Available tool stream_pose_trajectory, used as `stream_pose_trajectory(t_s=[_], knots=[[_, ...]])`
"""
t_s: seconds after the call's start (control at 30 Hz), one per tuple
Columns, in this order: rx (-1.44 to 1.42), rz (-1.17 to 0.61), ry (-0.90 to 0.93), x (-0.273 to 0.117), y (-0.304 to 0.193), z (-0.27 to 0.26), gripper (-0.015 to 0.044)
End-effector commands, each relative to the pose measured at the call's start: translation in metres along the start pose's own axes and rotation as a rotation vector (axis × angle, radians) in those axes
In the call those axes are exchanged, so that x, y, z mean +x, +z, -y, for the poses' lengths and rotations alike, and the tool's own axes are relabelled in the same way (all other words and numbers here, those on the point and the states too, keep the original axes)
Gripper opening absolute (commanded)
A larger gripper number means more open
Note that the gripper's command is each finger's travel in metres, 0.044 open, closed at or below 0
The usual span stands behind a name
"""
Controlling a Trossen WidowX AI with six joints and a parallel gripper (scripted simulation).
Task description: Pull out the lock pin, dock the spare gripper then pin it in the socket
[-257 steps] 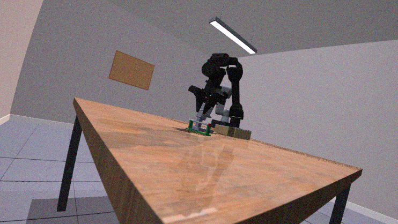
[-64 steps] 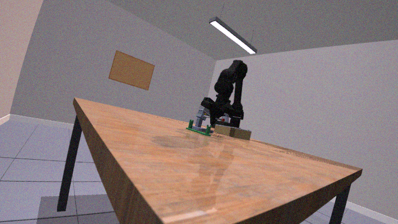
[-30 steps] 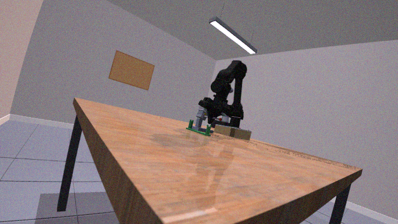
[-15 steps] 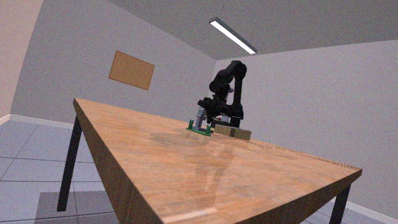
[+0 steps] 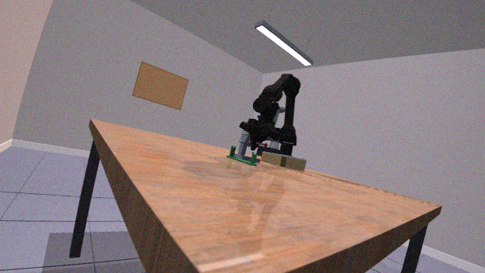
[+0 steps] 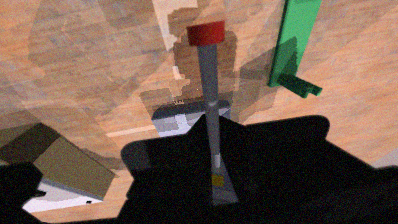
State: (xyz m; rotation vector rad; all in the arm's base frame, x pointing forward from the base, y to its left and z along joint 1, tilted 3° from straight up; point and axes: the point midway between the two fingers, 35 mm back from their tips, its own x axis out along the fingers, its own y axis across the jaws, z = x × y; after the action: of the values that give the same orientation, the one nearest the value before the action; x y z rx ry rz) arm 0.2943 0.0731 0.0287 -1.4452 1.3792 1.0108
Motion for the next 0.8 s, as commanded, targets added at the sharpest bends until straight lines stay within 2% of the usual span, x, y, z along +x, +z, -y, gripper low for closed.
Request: stream_pose_trajectory(t_s=[0.0, 0.5, 0.77], knots=[[-0.006, -0.005, -0.002, 0.0009, -0.0030, 0.0000, 0.0000], [-0.006, -0.005, -0.002, 0.0026, -0.0094, 0.0001, 0.0000], [0.001, 0.000, 0.001, 0.0023, -0.0083, -0.0001, 0.0200]])
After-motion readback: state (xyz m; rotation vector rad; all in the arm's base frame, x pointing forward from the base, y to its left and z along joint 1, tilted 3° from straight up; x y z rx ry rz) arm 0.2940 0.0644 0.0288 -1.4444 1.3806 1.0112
